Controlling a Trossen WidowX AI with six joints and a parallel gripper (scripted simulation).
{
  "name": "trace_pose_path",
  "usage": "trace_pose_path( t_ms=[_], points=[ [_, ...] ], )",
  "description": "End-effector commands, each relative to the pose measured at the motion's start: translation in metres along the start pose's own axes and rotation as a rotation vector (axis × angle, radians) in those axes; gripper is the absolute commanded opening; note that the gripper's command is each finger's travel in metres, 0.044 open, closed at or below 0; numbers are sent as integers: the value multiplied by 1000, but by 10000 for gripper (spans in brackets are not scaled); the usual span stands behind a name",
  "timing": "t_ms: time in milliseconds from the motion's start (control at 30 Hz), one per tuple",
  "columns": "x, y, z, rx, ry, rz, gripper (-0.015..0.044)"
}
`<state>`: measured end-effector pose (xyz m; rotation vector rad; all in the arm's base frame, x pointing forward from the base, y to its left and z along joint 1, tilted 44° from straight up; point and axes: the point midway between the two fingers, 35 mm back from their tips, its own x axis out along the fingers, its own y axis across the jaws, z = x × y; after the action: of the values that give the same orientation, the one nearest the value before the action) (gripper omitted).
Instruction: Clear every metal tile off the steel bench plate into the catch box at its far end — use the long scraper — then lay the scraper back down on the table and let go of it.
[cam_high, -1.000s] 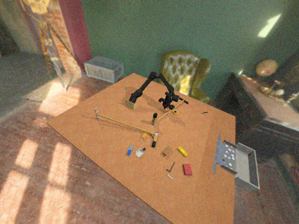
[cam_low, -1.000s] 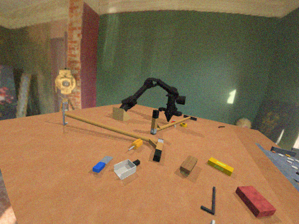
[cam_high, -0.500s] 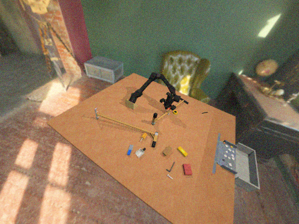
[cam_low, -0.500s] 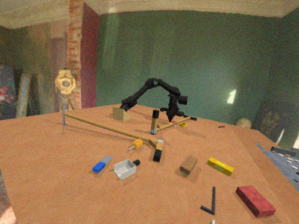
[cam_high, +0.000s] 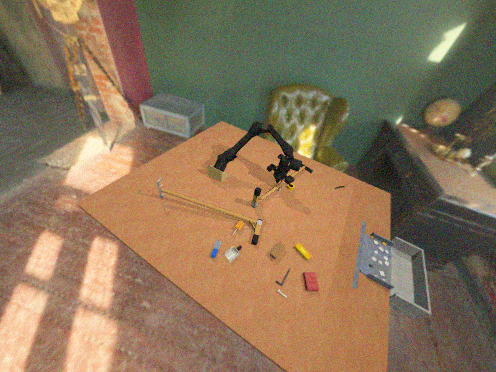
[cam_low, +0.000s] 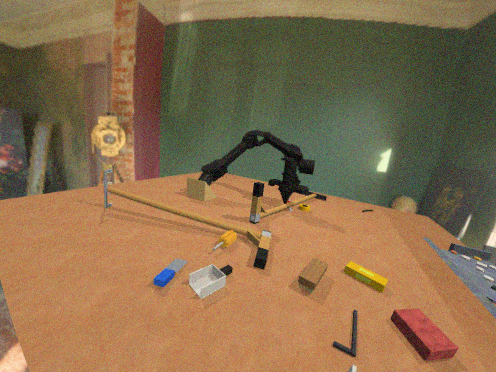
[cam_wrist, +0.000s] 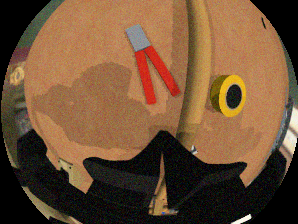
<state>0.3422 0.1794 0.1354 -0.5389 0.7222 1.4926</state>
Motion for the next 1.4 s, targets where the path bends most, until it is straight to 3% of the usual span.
trace_pose_path(
  t_ms=[0, 1367],
  points=[
    [2, -5, -1, -1, 0, 6, 0],
    [2, -46, 0, -2, 0, 4, 0]
  ],
)
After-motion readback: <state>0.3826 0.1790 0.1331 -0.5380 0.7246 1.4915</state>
